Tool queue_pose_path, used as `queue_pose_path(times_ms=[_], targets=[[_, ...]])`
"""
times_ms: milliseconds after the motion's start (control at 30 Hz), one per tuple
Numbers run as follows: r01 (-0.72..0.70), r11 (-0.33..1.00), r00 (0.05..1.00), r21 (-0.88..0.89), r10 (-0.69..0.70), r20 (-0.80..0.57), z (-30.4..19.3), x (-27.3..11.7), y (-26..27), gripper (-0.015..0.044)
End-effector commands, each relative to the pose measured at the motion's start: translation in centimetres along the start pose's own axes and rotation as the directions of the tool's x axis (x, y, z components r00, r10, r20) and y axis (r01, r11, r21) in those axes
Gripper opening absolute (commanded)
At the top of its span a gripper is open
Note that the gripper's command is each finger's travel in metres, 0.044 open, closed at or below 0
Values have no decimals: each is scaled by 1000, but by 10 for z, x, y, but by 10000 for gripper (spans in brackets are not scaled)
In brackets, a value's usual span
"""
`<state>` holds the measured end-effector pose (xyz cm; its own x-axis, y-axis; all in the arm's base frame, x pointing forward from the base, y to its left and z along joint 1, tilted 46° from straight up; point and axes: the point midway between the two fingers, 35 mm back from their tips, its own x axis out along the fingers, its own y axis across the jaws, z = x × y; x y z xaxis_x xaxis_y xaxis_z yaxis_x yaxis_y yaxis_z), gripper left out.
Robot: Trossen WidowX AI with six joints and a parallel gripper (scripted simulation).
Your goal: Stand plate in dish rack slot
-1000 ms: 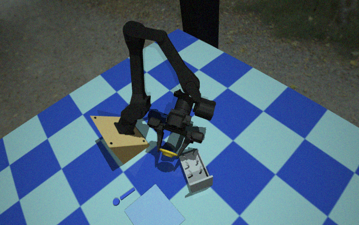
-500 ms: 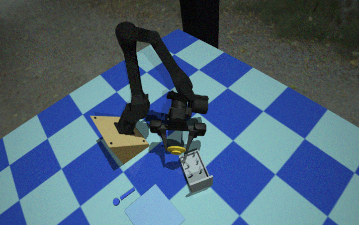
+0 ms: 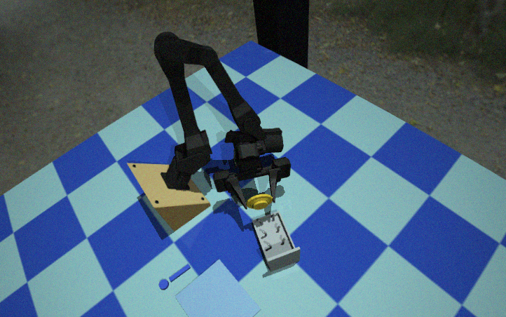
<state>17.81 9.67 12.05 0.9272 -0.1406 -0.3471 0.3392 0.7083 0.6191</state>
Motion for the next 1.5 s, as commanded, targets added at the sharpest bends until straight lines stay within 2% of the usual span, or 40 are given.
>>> queue_pose_path(times_ms=[0,467,1000,1467], targets=[[-80,996,996,34,79,48,3,-6,3,0],[-106,993,993,45,103,61,2,-8,5,0],[-107,993,993,54,104,59,-24,11,9,0],[-110,992,992,64,106,61,-25,26,10,0]])
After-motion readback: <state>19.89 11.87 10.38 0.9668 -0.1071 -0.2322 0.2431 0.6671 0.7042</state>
